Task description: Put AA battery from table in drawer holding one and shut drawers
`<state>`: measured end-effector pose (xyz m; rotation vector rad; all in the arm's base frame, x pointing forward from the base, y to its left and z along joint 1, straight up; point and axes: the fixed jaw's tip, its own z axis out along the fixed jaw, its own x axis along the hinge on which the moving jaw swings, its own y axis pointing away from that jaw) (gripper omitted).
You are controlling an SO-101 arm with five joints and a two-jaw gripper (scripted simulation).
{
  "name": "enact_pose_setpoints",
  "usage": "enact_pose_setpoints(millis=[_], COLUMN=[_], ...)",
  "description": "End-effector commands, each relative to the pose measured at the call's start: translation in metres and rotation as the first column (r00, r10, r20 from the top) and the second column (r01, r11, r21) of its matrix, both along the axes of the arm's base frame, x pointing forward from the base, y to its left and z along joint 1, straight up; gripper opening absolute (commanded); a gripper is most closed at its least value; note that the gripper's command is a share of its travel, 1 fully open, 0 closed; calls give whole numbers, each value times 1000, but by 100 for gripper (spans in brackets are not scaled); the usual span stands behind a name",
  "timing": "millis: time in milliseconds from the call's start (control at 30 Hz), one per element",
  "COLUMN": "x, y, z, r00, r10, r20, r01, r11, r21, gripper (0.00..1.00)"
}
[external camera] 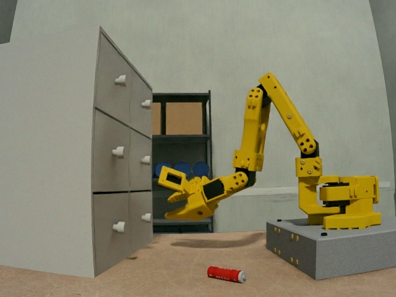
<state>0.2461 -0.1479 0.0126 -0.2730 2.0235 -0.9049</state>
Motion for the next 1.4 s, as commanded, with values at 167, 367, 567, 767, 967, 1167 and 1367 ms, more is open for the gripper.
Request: enact_pose_setpoints(millis=[167, 367, 567, 767, 967, 1167, 1367], x=[3, 3, 4, 4, 5, 5, 5], y=[2, 2, 2, 3, 3, 4, 4], z=[1, 1, 0, 0, -1, -1, -1], r00=[1000, 1000, 1000, 1000, 1000, 1000, 1000], r10=[12, 12, 15, 18, 20, 22, 22], r20=[8, 8, 8, 8, 8, 8, 8], r01=[-12, -12, -15, -18, -20, -22, -22], r11=[1000, 1000, 1000, 1000, 1000, 1000, 1000], r21=[-11, -11, -11, -11, -11, -11, -11], gripper=[21, 21, 21, 21, 21, 21, 21])
